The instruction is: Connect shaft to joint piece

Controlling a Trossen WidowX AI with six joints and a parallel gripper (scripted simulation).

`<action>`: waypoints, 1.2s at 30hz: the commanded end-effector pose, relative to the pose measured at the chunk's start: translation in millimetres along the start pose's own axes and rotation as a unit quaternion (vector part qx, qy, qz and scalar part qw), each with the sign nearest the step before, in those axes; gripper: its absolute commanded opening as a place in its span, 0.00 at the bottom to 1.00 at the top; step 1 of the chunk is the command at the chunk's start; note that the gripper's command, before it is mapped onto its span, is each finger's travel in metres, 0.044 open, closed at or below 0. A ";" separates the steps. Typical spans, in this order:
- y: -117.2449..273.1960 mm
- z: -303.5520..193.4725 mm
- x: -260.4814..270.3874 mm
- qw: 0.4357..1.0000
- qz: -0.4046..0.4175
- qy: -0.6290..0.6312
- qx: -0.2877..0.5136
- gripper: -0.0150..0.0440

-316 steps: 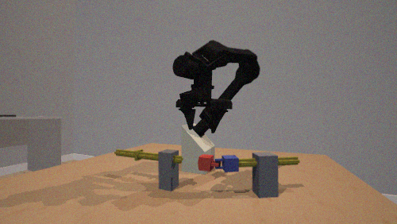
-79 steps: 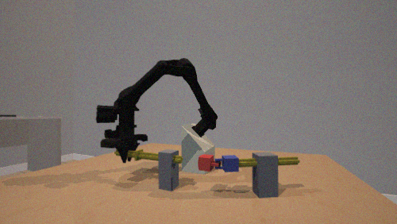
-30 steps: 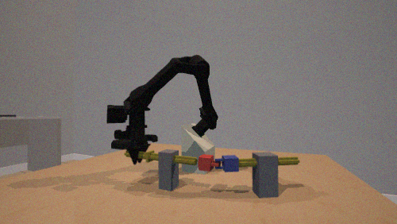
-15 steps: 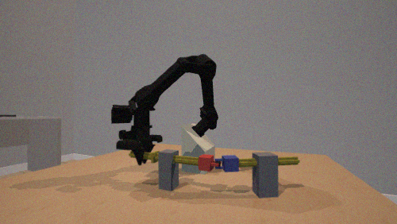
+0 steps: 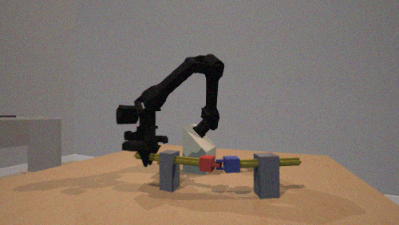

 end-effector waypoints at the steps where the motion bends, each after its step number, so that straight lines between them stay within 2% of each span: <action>1: -0.3 -5.9 -1.1 1.000 0.001 -0.002 0.002 0.25; 13: 0.0 -3.1 -0.5 1.000 0.001 0.000 -0.001 0.25; 16: 0.0 -3.1 -0.5 1.000 0.001 0.000 -0.001 0.37; 21: 0.0 -3.1 -0.5 1.000 0.001 0.000 -0.001 0.37; 35: 0.0 -3.1 -0.5 1.000 0.001 0.000 -0.001 0.99; 36: 0.0 -3.1 -0.5 1.000 0.001 0.000 -0.001 1.00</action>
Point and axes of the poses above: the point midway between the two fingers, 35 mm back from their tips, its own y axis back along the fingers, its own x axis across the jaws, z = x × y, the point moved 7 cm from there along y, back along the fingers, and after that the axes turned 10 degrees about -y, right-handed, at the moved point
